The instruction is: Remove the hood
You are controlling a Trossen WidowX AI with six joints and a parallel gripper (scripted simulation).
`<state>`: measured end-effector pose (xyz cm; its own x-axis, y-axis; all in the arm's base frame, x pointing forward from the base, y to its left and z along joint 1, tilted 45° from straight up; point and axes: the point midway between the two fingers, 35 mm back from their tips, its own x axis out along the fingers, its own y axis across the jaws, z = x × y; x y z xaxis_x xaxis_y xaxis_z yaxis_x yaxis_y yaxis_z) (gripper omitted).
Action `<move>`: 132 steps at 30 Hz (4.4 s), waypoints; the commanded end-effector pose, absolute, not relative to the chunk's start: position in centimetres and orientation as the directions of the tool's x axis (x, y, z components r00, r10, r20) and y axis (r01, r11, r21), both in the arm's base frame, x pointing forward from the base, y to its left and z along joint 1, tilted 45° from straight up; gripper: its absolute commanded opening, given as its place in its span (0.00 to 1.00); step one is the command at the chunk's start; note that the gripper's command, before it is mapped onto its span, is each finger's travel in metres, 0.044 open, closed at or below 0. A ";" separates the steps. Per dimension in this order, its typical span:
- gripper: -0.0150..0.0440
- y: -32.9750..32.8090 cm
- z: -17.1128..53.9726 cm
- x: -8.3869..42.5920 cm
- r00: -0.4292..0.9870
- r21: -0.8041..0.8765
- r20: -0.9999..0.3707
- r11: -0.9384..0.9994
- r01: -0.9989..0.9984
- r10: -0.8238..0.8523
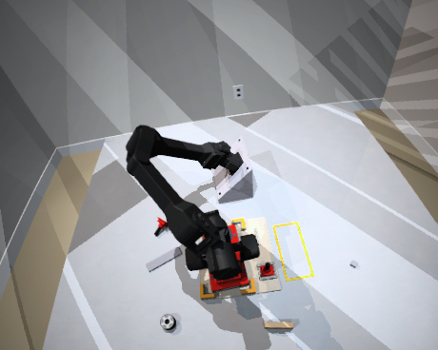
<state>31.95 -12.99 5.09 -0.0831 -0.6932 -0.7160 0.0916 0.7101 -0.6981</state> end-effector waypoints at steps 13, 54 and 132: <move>1.00 -13.6 4.4 31.8 -0.087 -0.703 -0.711 0.706 0.086 -0.697; 0.25 -13.0 5.1 32.0 -0.083 -0.698 -0.716 0.710 0.091 -0.693; 0.25 4.8 -3.3 33.1 -0.080 -0.681 -0.733 0.728 0.083 -0.676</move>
<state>33.46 3.71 -2.01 -0.0722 -0.6760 -0.7334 0.0795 0.7291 -0.6798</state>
